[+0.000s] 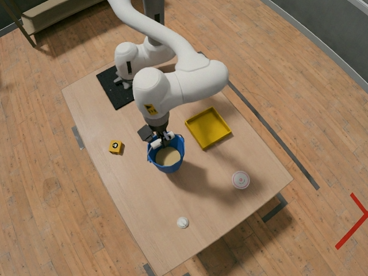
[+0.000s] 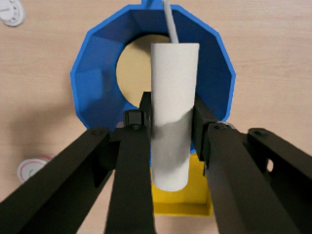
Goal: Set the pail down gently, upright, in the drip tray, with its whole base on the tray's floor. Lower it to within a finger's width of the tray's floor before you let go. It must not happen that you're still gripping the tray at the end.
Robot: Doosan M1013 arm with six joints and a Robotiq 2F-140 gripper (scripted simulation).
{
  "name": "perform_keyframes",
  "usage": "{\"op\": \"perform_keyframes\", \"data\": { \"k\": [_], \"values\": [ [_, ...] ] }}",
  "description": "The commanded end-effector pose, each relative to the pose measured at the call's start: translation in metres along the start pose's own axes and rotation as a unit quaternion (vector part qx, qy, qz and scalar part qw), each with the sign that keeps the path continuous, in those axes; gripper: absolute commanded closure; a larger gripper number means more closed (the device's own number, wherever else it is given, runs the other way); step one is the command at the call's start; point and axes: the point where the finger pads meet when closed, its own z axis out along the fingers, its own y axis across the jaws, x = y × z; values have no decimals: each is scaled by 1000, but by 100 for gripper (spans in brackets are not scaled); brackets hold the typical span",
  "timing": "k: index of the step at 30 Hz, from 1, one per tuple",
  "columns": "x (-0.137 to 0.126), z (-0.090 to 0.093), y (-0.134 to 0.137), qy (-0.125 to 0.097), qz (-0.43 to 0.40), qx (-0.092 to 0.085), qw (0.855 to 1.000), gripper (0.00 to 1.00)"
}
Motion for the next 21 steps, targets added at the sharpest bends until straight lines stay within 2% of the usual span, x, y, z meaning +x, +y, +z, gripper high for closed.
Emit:
{"op": "perform_keyframes", "data": {
  "k": [1,21],
  "values": [
    [-3,-1,0,0,0,1,1000,90],
    [-39,-1,8,0,0,1,1000,90]
  ]
}}
